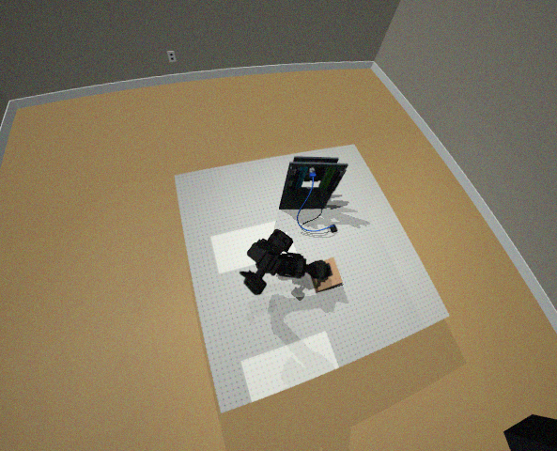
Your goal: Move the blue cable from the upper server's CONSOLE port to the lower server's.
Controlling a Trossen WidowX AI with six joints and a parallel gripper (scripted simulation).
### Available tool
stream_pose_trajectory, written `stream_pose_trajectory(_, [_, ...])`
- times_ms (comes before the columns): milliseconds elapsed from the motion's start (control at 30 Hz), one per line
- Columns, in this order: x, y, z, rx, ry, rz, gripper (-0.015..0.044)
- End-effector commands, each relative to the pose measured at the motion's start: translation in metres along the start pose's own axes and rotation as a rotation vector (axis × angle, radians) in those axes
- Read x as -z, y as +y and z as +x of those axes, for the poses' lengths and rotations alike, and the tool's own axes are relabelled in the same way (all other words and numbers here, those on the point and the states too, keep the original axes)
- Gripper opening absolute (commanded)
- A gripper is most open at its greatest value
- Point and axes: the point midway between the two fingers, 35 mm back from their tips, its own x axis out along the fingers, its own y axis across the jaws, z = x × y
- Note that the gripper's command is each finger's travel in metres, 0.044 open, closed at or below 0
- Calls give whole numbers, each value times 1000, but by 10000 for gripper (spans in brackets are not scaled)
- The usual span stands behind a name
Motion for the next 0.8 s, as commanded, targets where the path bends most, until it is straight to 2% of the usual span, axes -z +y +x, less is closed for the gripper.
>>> stream_pose_trajectory(0, [1, 1, -1, -4, 6, 4, 374])
stream_pose_trajectory(167, [30, 44, -19, -128, 142, 105, 243])
stream_pose_trajectory(467, [44, 147, -81, -454, 342, 321, 239])
stream_pose_trajectory(767, [-1, 237, -166, -841, 422, 541, 239])
